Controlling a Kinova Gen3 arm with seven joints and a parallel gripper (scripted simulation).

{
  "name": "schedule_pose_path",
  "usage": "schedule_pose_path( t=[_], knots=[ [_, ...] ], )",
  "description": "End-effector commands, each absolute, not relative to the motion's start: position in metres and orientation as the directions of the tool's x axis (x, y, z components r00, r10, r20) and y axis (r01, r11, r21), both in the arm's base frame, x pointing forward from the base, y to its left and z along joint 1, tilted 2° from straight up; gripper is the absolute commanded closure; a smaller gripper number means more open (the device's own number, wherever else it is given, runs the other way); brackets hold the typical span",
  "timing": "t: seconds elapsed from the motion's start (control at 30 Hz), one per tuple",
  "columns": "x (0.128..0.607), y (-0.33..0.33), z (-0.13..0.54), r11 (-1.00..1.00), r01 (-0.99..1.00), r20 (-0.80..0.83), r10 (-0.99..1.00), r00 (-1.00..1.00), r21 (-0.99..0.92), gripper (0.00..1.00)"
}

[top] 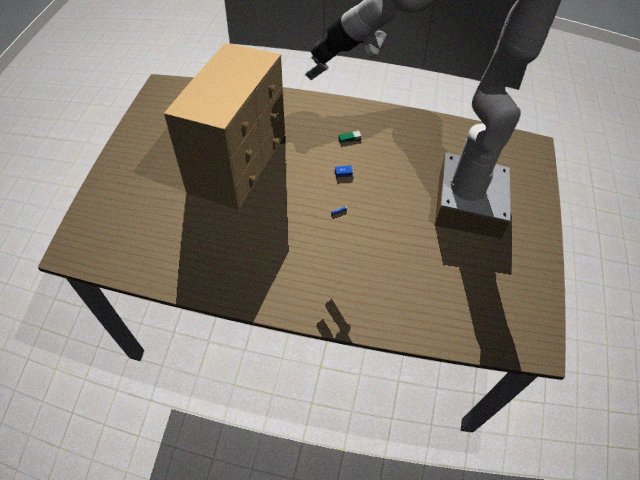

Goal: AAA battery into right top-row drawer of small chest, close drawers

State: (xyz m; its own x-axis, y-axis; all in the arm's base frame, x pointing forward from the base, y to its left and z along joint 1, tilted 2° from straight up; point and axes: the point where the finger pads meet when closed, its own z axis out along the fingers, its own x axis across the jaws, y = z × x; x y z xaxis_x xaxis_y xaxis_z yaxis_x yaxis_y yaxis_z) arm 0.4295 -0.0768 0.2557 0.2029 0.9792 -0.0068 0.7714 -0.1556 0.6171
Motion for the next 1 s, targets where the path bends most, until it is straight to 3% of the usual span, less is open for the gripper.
schedule_pose_path(
  t=[0.0, 0.97],
  knots=[
    [0.4303, -0.0775, 0.2538, -0.156, 0.757, -0.009, 0.978, 0.209, 0.635, 0.00],
    [0.4363, -0.0807, 0.2452, -0.144, 0.706, -0.013, 0.977, 0.212, 0.694, 0.00]
  ],
)
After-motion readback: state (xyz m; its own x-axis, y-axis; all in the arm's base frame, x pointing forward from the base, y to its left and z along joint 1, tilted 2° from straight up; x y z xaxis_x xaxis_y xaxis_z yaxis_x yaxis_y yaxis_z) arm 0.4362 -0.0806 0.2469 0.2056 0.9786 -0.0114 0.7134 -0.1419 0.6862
